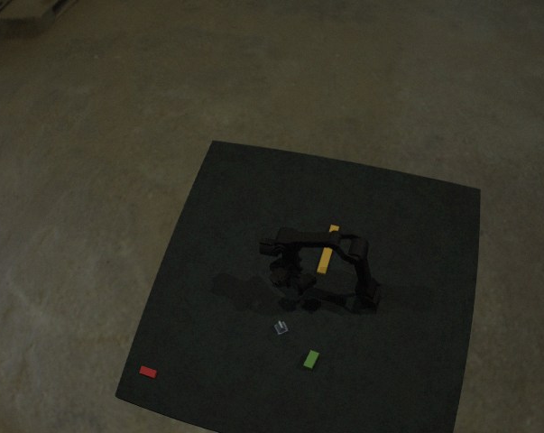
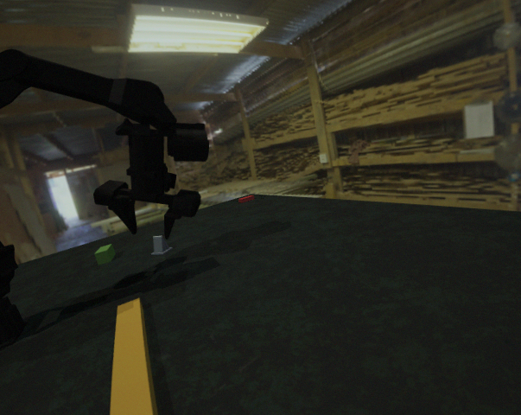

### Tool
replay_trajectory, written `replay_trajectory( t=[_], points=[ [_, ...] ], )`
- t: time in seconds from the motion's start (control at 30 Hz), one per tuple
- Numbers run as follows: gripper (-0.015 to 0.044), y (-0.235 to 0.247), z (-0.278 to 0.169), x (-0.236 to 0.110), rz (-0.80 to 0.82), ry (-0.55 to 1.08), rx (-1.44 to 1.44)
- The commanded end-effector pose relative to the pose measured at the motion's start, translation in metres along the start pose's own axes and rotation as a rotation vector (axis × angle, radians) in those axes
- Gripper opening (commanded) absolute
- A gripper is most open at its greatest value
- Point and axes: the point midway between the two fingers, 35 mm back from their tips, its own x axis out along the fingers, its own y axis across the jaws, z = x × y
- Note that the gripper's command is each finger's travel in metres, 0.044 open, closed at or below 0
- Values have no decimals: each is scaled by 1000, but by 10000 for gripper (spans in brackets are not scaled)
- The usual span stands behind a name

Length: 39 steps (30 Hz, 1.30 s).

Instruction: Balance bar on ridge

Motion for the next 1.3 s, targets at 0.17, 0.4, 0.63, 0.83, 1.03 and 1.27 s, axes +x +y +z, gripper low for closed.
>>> replay_trajectory(
  t=[0.17, 0.4, 0.63, 0.83, 1.03, 1.27],
  points=[
    [315, -25, -41, -19, -99, 25, -113],
    [315, -39, -74, -33, -160, 60, -191],
    [315, -49, -108, -46, -211, 109, -264],
    [315, -53, -140, -57, -245, 160, -323],
    [315, -55, -171, -67, -267, 217, -378],
    [315, -52, -209, -79, -278, 289, -439]
  ],
)
